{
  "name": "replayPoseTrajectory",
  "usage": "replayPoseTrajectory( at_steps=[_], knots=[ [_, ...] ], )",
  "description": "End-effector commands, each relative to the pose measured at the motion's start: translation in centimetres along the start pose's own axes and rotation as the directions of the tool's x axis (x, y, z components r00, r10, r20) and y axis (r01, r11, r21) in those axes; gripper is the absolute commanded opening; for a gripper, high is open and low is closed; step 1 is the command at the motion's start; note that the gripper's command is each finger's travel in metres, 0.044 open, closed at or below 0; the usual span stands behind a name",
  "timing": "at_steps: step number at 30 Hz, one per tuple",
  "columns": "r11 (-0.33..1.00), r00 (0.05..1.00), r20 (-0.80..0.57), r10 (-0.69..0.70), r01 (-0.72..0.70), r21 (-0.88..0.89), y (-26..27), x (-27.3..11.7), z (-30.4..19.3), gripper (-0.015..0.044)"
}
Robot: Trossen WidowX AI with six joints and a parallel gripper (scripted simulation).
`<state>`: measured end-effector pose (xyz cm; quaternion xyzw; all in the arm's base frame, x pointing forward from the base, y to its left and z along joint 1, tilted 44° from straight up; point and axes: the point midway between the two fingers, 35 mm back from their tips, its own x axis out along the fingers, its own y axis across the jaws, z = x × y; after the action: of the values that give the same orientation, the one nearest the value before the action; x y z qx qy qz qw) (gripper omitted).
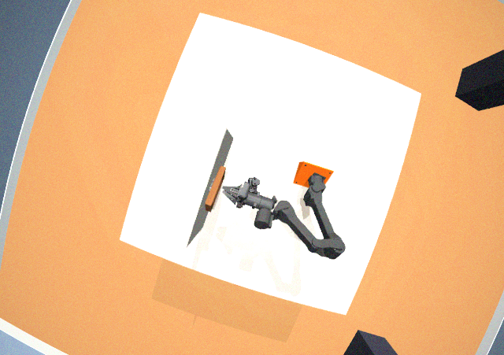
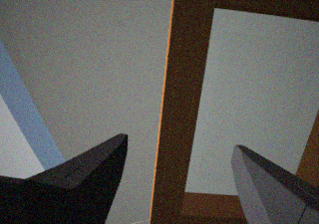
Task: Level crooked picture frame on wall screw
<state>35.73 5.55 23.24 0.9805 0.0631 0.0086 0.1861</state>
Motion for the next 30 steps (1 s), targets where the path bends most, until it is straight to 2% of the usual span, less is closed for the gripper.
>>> replayPoseTrajectory(
  at_steps=[1, 16, 30],
  knots=[
    [1.0, 1.0, -0.002, -0.002, 0.002, 0.004, 0.0, 0.8, -0.1, 0.026],
    [1.0, 1.0, -0.004, -0.002, 0.002, 0.004, 0.0, 3.2, -0.1, 0.026],
    [1.0, 1.0, -0.004, -0.002, 0.002, 0.004, 0.0, 3.4, -0.1, 0.026]
  ],
)
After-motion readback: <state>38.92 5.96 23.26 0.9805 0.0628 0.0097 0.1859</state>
